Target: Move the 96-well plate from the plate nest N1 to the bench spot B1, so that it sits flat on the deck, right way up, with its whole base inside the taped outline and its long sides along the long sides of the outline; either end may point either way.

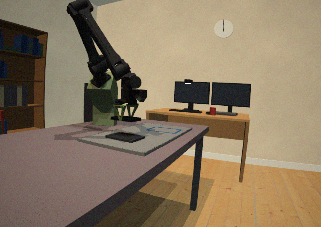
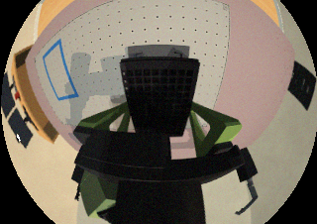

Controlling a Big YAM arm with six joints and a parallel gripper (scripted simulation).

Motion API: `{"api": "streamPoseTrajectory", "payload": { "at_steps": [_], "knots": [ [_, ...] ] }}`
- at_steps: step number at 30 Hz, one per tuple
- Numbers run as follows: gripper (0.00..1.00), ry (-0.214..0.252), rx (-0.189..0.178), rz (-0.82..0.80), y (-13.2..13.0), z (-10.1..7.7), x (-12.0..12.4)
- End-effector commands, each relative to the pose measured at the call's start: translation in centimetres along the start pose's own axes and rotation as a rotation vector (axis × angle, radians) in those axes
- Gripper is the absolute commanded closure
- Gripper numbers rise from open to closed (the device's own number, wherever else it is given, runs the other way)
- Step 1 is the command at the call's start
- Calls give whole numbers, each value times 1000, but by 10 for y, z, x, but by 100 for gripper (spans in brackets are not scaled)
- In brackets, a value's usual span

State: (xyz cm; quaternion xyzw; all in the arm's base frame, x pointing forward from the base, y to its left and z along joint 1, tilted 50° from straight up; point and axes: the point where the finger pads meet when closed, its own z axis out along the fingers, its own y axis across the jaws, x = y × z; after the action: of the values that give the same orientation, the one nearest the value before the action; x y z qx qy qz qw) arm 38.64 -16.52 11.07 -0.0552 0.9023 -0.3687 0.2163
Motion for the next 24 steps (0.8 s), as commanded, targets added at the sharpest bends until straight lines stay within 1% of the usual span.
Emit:
{"api": "streamPoseTrajectory", "payload": {
  "at_steps": [1, 2, 3, 19, 20, 22, 24],
  "knots": [
    [100, 0, -8, 1, 4, -3, -1],
    [100, 4, -9, -1, 5, -2, 1],
    [100, -12, 2, 6, -2, -3, -5],
    [100, -12, 2, 6, -2, -3, -5],
    [100, -3, -10, -62, 13, -2, -2],
    [100, -10, -6, -101, 19, -1, -4],
    [100, -10, -6, -101, 26, -1, -5]
  ]
}}
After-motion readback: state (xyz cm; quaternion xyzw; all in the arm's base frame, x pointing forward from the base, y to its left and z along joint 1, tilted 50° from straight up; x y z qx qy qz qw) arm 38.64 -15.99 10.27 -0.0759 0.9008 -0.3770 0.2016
